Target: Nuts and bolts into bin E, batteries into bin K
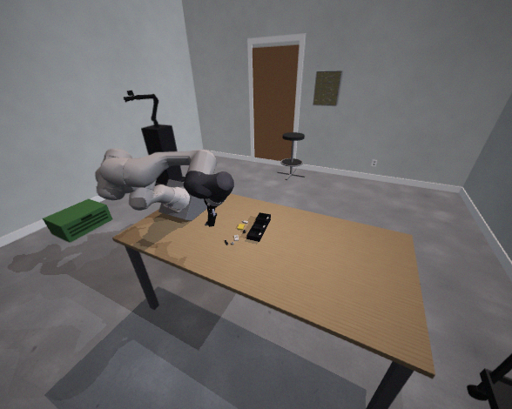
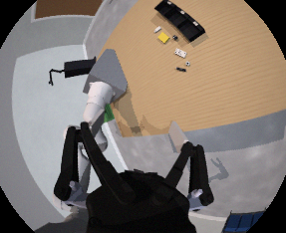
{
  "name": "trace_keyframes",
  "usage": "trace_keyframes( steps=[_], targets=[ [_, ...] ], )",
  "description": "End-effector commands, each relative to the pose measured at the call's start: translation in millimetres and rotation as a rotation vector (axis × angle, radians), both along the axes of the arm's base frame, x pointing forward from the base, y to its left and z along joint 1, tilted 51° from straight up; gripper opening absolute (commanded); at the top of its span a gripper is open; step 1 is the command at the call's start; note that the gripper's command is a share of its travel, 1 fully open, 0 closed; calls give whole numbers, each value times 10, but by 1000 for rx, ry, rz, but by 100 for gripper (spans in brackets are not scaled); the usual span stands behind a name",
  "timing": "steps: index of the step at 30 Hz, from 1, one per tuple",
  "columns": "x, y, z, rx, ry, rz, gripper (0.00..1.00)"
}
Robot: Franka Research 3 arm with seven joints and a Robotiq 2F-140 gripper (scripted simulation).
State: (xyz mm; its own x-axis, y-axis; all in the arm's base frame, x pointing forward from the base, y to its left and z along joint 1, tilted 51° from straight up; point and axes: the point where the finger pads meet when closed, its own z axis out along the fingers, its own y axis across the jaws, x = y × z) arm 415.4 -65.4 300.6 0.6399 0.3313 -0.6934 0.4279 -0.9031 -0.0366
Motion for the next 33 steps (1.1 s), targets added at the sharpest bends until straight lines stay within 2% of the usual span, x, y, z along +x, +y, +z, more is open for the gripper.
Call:
trace_keyframes(
  steps=[1, 10, 13, 14, 16, 18, 19, 20, 21, 24, 26, 30, 31, 33],
  targets=[
    [-8, -126, -98, 0, 0, 0, 5],
    [-47, -672, -541, 0, 0, 0, 5],
    [-47, -672, -541, 0, 0, 0, 5],
    [-30, -621, -605, -32, -38, -7, 5],
    [-30, -621, -605, -32, -38, -7, 5],
    [-39, -566, -762, -128, -41, -34, 5],
    [-39, -565, -764, -164, -42, -44, 5],
    [-39, -565, -764, -164, -42, -44, 5],
    [-5, -536, -835, -203, -60, -47, 5],
    [11, -522, -869, -233, -74, -52, 5],
    [61, -473, -973, -262, -88, -41, 5],
    [61, -473, -973, -299, -110, -58, 5],
    [94, -438, -1041, -317, -121, -49, 5],
    [94, -438, -1041, -317, -121, -49, 5]
  ],
)
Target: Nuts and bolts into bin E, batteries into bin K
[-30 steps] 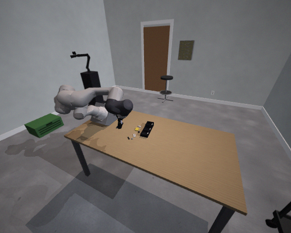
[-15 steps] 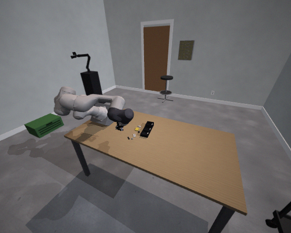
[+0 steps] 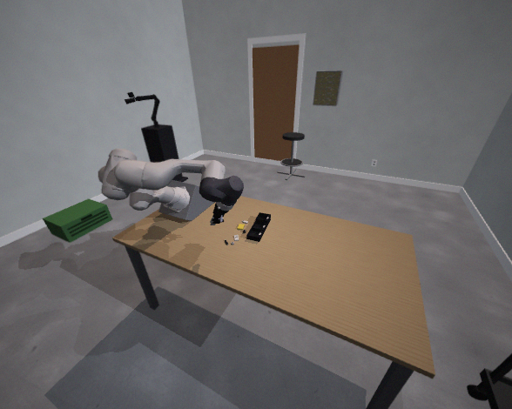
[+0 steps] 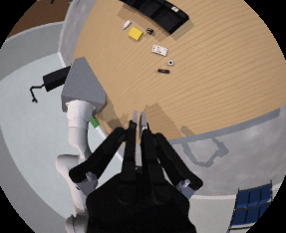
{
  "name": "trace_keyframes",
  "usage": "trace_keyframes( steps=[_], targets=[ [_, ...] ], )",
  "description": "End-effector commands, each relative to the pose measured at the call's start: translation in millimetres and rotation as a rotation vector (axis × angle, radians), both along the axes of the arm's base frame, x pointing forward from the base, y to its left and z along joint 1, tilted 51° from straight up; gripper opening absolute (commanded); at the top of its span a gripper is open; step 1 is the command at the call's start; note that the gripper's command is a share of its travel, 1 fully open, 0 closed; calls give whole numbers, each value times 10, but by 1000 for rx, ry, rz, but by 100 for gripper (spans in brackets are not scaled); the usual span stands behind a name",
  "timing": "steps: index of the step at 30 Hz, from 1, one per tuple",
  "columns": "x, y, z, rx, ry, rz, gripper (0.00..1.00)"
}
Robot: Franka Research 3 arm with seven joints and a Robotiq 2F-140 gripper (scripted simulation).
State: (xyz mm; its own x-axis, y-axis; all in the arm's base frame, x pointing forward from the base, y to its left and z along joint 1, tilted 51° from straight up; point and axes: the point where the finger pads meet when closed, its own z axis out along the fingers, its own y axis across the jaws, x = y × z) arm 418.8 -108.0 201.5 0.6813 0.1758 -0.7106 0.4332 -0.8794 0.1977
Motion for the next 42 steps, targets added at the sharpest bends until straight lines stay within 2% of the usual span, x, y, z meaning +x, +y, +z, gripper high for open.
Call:
trace_keyframes(
  steps=[1, 4, 8, 10, 13, 15, 17, 21, 24, 26, 29, 31, 34, 36, 39, 42],
  targets=[
    [76, 8, -86, -115, -87, -62, 5],
    [126, 68, -190, -153, -114, -55, 5],
    [126, 68, -190, -185, -139, -69, 5],
    [173, 134, -294, -214, -164, -57, 5],
    [173, 134, -294, -239, -187, -70, 5],
    [219, 206, -397, -264, -212, -56, 5],
    [219, 206, -397, -264, -212, -56, 5],
    [263, 285, -502, -315, -269, -57, 5],
    [263, 285, -502, -333, -289, -68, 5],
    [304, 371, -606, -355, -321, -55, 5],
    [304, 371, -606, -373, -345, -66, 5],
    [341, 463, -712, -391, -378, -54, 5],
    [341, 463, -712, -398, -387, -57, 5],
    [373, 561, -818, -420, -432, -51, 5],
    [373, 561, -818, -438, -460, -63, 5],
    [401, 667, -925, -452, -502, -53, 5]
  ],
)
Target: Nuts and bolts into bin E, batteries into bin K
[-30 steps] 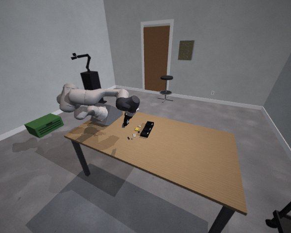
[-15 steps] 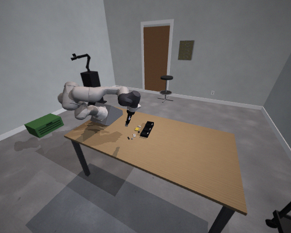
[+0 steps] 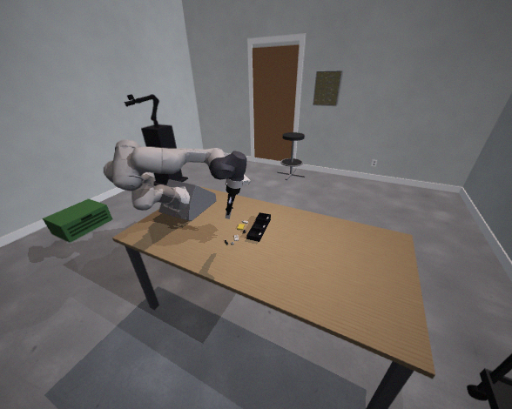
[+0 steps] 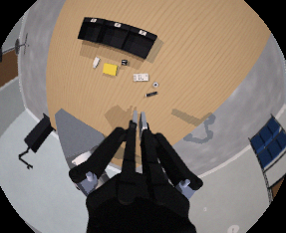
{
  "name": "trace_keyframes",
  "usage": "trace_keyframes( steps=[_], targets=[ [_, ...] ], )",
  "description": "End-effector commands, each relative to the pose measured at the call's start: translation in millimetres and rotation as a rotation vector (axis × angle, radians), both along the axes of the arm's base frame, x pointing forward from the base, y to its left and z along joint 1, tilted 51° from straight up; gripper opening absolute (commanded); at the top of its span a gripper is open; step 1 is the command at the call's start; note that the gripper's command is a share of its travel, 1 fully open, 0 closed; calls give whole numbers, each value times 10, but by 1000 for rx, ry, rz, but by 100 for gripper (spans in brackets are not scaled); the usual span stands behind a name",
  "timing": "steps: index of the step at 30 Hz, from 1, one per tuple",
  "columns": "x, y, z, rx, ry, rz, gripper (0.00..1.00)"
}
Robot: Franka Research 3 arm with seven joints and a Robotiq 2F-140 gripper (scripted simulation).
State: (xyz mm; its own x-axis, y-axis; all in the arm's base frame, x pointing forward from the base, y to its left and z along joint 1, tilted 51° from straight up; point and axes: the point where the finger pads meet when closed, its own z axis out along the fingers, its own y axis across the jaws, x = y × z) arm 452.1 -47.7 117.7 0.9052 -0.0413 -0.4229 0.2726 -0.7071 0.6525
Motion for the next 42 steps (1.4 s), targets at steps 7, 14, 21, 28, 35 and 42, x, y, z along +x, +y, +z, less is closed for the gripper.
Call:
trace_keyframes(
  steps=[7, 14, 21, 28, 35, 42],
  targets=[
    [90, 174, -195, -83, -205, -49, 5],
    [114, 414, -413, -101, -296, -26, 5],
    [113, 543, -524, -112, -374, -22, 5],
    [104, 676, -636, -114, -444, -19, 5],
    [104, 676, -636, -114, -444, -19, 5],
    [104, 676, -636, -114, -444, -19, 5]
  ],
)
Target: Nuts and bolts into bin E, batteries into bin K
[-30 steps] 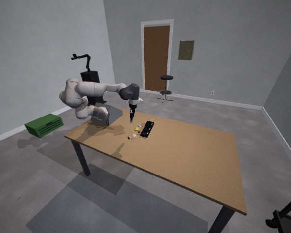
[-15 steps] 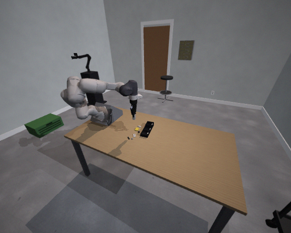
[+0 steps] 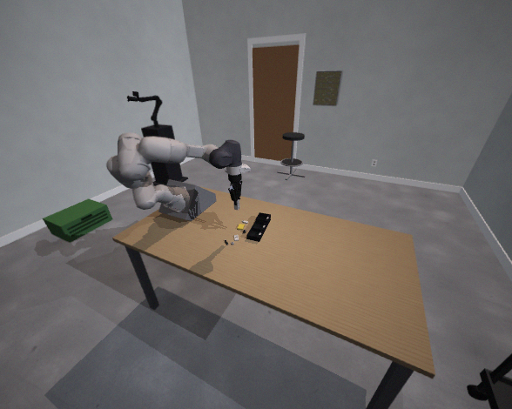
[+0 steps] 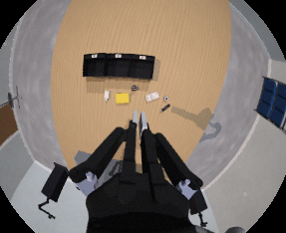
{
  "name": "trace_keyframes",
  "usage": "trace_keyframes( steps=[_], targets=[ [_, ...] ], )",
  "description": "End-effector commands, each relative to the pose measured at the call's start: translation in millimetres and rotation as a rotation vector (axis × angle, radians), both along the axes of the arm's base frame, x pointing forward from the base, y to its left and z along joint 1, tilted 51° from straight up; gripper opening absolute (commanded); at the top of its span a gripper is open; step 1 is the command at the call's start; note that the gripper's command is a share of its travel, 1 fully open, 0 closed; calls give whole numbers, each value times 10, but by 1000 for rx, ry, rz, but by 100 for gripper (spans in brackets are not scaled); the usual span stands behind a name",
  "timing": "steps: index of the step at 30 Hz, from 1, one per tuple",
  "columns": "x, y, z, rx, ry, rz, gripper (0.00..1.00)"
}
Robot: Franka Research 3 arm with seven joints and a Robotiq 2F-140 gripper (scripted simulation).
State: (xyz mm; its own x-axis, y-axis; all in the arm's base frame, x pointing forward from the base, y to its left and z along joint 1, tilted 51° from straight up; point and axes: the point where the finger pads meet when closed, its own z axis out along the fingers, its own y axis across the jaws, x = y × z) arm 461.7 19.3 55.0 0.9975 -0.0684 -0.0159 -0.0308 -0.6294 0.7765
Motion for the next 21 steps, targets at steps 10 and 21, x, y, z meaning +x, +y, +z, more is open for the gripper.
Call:
trace_keyframes(
  steps=[10, 21],
  targets=[
    [291, -215, -222, -7, -75, -52, 5],
    [798, -613, -604, -7, -75, -52, 5]
  ],
)
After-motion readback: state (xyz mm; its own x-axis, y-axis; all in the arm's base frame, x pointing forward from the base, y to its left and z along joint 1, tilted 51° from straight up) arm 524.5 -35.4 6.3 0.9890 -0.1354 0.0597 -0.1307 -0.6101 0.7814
